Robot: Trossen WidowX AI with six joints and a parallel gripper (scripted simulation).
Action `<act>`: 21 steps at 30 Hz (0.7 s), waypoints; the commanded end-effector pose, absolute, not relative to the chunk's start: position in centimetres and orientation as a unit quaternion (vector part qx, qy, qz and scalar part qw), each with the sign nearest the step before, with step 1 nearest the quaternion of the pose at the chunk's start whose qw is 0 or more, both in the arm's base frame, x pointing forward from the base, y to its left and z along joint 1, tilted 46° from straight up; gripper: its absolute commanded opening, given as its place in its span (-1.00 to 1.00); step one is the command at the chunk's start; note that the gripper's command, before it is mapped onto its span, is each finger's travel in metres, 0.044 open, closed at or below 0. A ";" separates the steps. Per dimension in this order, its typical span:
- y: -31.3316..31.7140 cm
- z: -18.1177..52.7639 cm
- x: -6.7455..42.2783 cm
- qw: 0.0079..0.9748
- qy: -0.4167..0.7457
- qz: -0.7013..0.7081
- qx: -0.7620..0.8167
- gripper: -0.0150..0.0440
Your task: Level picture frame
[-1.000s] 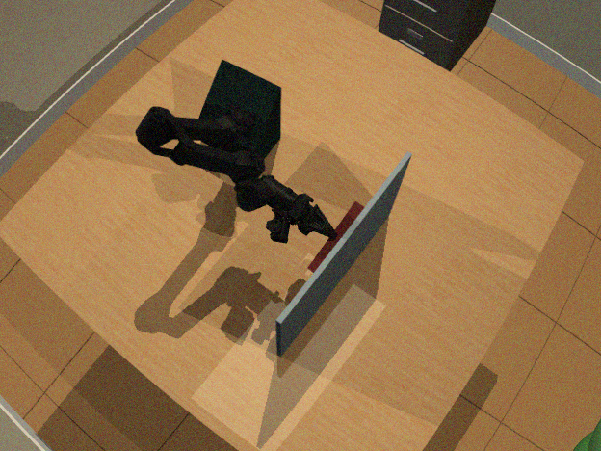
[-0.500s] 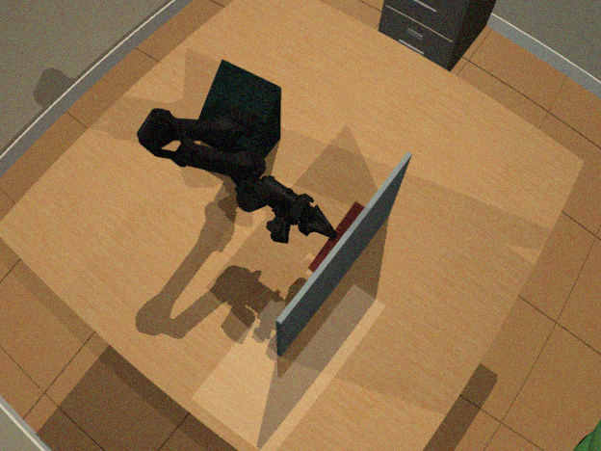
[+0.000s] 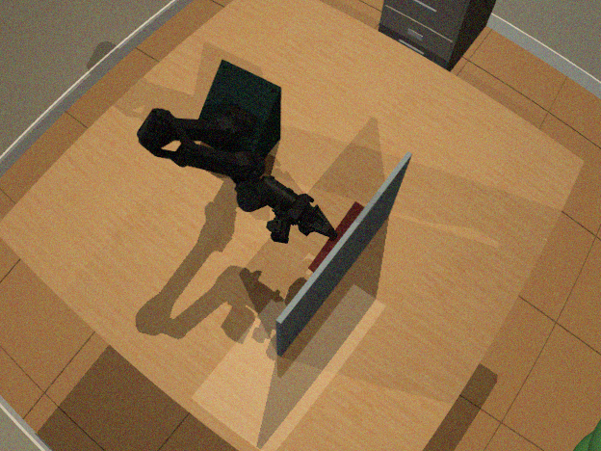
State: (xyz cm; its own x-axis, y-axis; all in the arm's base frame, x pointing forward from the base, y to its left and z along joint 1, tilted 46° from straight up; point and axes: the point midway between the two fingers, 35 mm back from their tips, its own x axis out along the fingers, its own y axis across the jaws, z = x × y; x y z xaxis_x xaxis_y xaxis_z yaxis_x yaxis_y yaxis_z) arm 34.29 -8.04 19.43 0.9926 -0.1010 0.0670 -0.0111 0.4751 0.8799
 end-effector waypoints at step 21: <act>-8.1 19.2 34.3 0.893 -0.053 -0.030 0.446 -0.49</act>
